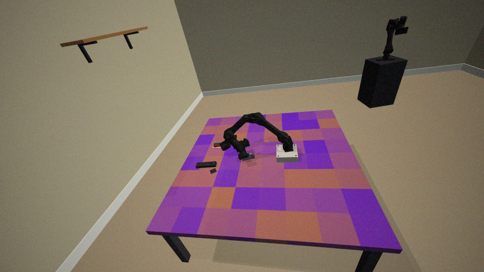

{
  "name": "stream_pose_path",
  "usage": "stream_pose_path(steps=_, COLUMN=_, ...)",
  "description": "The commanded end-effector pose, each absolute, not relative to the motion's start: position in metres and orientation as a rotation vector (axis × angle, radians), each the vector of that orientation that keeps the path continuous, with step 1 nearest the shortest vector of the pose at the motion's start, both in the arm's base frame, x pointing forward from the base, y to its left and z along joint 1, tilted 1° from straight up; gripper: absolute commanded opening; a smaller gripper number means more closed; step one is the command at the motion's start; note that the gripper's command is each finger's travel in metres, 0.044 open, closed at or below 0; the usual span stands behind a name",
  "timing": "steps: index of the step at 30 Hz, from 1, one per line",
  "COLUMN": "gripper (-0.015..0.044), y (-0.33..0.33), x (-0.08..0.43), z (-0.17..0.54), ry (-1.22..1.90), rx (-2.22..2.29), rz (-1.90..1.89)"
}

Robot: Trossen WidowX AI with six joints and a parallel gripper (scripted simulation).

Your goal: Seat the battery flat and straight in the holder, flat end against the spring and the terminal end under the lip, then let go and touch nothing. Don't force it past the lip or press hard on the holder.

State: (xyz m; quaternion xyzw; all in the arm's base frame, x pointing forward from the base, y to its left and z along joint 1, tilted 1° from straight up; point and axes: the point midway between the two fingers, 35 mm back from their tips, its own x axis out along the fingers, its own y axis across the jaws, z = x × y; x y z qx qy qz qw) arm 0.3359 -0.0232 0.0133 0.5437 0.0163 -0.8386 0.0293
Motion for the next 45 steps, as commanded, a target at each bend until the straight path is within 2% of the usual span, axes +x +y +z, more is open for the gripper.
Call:
stream_pose_path(steps=1, gripper=0.0063, y=-0.0227, x=0.3397, z=0.0118, ry=0.061, rx=1.721, rz=-2.559)
stream_pose_path(steps=45, gripper=0.0063, y=-0.0236, x=0.3330, z=0.0059, ry=0.076, rx=1.964, rz=-2.381)
